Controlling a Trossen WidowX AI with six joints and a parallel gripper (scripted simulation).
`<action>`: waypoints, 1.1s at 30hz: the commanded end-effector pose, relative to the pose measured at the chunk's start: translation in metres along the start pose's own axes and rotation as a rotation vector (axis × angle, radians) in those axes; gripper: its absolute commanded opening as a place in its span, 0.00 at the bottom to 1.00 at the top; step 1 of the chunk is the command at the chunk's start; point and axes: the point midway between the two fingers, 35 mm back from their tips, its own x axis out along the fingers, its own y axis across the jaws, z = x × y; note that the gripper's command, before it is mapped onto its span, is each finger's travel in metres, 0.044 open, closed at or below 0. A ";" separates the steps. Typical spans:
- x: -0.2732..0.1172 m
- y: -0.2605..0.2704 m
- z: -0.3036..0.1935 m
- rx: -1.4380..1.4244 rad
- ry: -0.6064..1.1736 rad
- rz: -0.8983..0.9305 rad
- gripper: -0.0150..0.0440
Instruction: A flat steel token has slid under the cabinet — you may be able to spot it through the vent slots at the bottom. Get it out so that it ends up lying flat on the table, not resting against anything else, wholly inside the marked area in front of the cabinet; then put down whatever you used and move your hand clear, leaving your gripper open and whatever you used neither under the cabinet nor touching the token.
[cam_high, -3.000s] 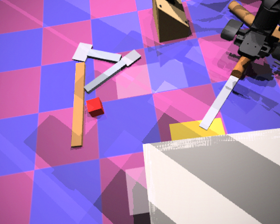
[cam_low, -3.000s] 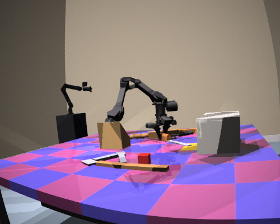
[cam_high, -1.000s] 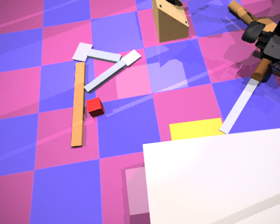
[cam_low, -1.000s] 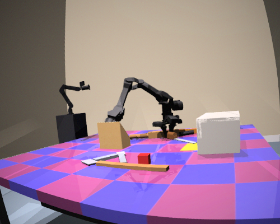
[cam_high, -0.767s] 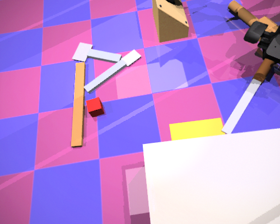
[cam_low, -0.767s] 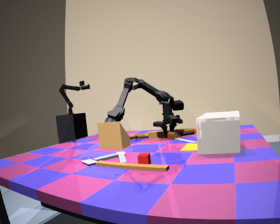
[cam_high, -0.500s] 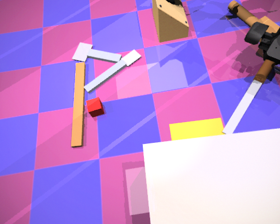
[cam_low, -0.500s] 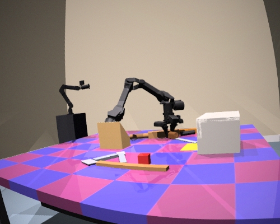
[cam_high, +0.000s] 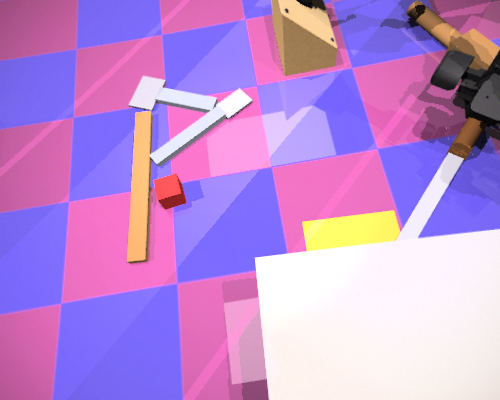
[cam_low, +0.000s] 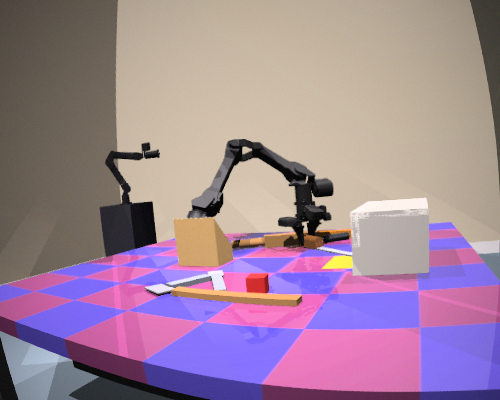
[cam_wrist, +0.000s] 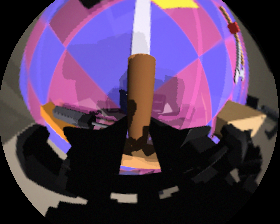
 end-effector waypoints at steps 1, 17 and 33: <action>-0.001 0.001 0.007 -0.002 -0.003 0.003 0.25; 0.000 -0.001 0.017 0.000 -0.002 0.000 0.48; 0.001 -0.001 0.017 -0.002 -0.003 0.002 0.71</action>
